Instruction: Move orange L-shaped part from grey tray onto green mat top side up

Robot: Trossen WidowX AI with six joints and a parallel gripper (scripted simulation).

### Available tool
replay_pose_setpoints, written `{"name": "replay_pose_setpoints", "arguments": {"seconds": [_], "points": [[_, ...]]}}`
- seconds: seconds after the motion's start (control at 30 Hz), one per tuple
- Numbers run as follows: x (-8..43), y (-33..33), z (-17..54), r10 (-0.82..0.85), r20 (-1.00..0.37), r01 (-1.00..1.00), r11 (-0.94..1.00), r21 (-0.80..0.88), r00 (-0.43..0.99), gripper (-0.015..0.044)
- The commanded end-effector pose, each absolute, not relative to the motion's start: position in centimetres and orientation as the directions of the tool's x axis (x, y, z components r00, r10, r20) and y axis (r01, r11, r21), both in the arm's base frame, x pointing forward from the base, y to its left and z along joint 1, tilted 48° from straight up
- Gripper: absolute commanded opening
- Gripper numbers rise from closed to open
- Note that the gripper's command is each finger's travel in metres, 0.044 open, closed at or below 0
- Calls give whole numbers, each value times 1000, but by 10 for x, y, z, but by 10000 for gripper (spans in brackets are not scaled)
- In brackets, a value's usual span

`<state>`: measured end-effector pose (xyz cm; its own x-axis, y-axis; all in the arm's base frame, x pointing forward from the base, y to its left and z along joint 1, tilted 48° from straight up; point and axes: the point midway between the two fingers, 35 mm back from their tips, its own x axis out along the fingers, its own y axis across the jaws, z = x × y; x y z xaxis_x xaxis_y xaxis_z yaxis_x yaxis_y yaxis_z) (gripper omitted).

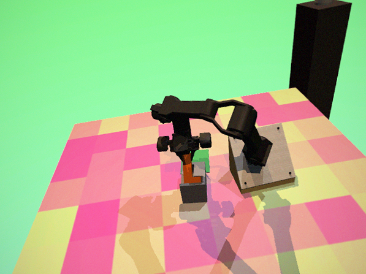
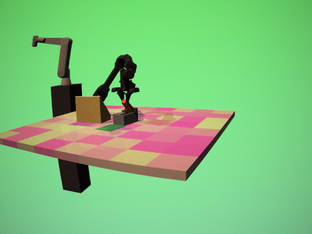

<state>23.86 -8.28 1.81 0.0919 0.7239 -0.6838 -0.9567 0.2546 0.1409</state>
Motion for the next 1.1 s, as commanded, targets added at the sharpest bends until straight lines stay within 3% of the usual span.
{"name": "replay_pose_setpoints", "arguments": {"seconds": [0.0,0.67,1.07], "points": [[238,-88,24,724,-684,-958,253,138,93,0],[236,-104,37,724,-684,-957,253,138,92,0],[217,-135,-2,721,-686,-957,254,138,92,0]]}}
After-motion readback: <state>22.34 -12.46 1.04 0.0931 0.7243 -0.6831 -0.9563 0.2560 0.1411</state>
